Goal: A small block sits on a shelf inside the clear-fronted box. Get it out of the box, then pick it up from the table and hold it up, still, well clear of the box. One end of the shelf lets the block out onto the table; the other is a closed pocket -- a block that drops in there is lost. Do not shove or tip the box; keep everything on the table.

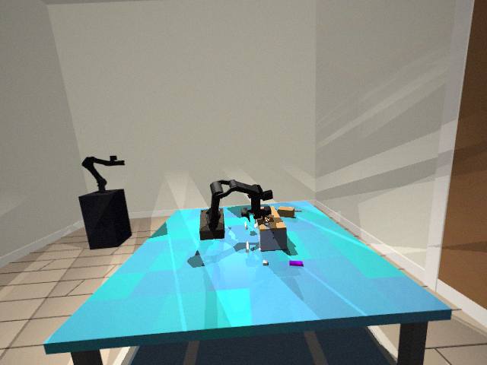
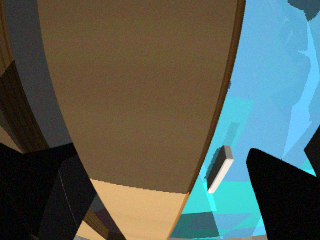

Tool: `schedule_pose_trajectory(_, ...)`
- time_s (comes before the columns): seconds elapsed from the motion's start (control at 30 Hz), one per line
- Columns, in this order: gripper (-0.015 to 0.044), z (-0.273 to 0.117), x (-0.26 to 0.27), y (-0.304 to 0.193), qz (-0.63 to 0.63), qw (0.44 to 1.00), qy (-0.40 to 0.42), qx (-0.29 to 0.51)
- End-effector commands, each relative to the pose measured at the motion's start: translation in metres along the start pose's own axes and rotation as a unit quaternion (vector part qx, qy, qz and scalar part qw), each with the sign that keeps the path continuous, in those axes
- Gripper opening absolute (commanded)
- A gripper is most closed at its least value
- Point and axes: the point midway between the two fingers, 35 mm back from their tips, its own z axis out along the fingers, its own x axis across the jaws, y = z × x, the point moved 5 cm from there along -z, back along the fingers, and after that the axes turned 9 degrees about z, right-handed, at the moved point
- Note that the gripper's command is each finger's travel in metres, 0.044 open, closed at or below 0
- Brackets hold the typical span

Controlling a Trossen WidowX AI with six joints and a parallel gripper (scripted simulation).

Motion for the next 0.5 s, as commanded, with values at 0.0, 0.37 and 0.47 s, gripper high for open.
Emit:
schedule_pose_trajectory(0.0,0.0400,0.003,-0.002,-0.009,-0.001,1.000,-0.001,0.002)
schedule_pose_trajectory(0.37,0.0400,0.013,-0.007,-0.036,-0.001,1.000,-0.001,0.003)
schedule_pose_trajectory(0.47,0.0400,0.015,-0.008,-0.044,-0.001,1.000,-0.001,0.003)
